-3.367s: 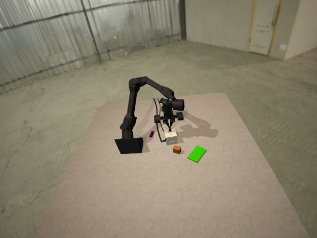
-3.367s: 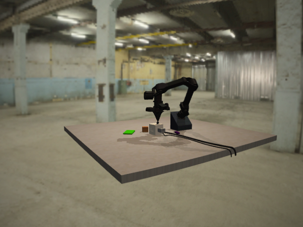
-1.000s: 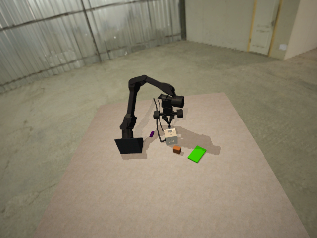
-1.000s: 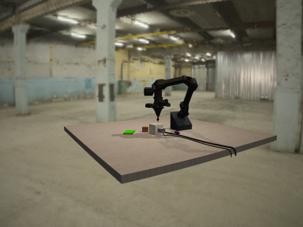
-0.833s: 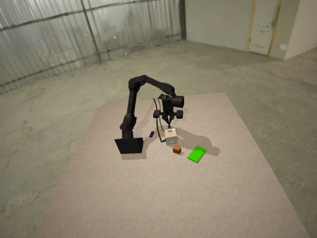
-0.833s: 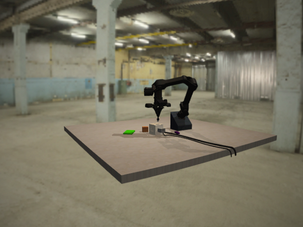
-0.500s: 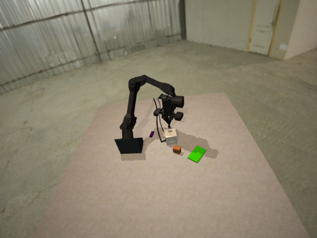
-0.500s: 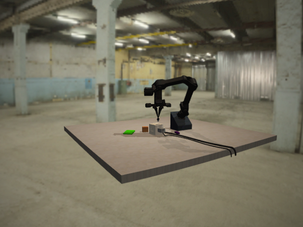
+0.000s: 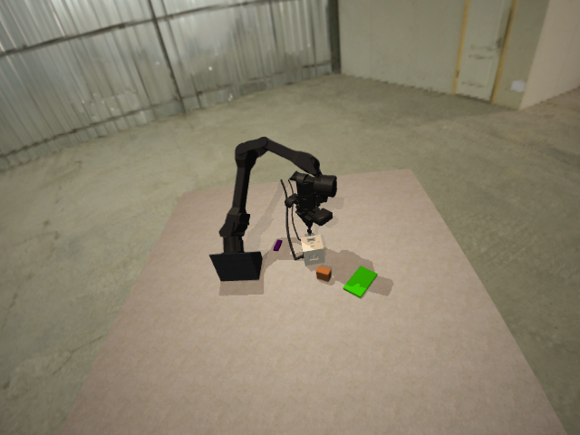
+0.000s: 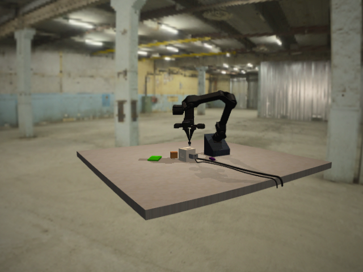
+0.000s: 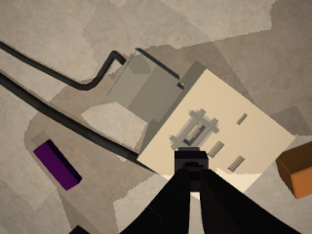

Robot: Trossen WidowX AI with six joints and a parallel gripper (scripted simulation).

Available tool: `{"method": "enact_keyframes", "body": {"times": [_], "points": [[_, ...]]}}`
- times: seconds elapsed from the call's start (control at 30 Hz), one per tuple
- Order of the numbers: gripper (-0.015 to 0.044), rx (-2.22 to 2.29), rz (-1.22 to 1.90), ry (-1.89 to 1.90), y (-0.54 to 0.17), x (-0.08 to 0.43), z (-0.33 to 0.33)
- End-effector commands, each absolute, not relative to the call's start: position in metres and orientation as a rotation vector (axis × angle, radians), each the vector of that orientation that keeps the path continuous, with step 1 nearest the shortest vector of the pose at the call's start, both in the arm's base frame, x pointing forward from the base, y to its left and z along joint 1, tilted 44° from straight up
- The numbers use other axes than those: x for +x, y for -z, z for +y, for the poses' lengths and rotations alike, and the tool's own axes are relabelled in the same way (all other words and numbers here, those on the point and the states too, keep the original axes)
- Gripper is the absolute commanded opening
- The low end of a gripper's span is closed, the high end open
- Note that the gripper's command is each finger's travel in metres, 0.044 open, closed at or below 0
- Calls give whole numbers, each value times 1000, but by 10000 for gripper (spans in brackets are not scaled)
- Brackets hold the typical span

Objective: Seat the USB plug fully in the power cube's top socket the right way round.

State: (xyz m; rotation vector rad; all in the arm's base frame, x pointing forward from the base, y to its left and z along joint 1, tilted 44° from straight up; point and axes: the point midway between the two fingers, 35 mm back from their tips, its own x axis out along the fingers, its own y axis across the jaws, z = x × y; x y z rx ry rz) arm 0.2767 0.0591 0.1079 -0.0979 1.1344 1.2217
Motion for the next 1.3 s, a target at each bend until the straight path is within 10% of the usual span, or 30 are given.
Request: {"method": "enact_keyframes", "body": {"times": [0.0,1.27], "points": [[0,-25,1192,-1163,-108,277,59],[0,723,1652,-468,-108,277,59]]}}
